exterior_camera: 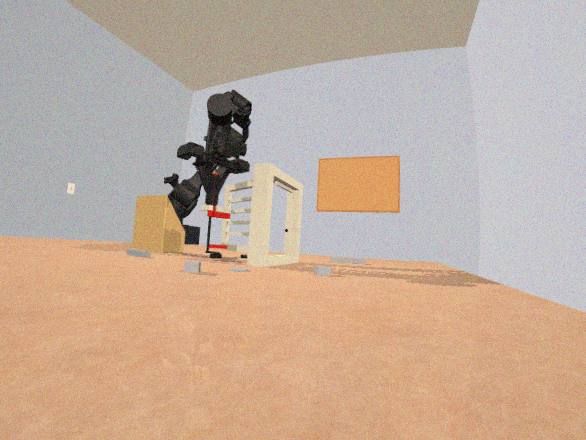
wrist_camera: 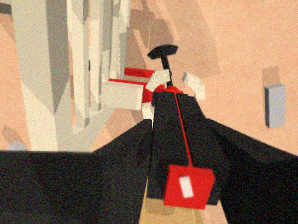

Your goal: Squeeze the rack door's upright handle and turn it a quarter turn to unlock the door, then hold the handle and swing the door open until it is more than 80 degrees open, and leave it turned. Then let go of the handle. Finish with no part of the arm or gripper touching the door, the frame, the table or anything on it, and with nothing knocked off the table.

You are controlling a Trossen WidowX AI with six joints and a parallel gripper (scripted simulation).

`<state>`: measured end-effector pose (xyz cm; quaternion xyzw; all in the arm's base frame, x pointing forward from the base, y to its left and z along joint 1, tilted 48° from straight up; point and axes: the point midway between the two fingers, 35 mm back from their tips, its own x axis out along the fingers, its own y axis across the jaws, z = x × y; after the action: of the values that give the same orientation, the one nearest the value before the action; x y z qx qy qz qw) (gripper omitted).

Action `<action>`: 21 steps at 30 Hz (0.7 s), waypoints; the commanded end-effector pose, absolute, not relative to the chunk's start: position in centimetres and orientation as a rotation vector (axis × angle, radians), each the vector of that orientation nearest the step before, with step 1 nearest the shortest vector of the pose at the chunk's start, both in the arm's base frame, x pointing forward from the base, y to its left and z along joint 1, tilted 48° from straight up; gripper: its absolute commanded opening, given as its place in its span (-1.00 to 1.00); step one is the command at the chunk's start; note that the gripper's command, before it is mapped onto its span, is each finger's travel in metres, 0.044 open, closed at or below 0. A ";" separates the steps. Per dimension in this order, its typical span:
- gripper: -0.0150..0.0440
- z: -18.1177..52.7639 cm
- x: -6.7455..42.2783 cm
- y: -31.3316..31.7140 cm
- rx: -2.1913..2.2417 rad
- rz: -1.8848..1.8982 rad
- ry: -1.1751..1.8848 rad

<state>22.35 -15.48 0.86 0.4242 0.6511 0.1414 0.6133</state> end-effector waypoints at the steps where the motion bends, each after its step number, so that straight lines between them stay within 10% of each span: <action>1: -0.40 0.3 22.3 -15.9 0.910 0.386 1.480; 21: -0.40 -3.0 22.6 -19.1 0.624 0.623 1.356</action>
<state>22.40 -18.75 -2.58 0.3025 0.6129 0.2590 0.6825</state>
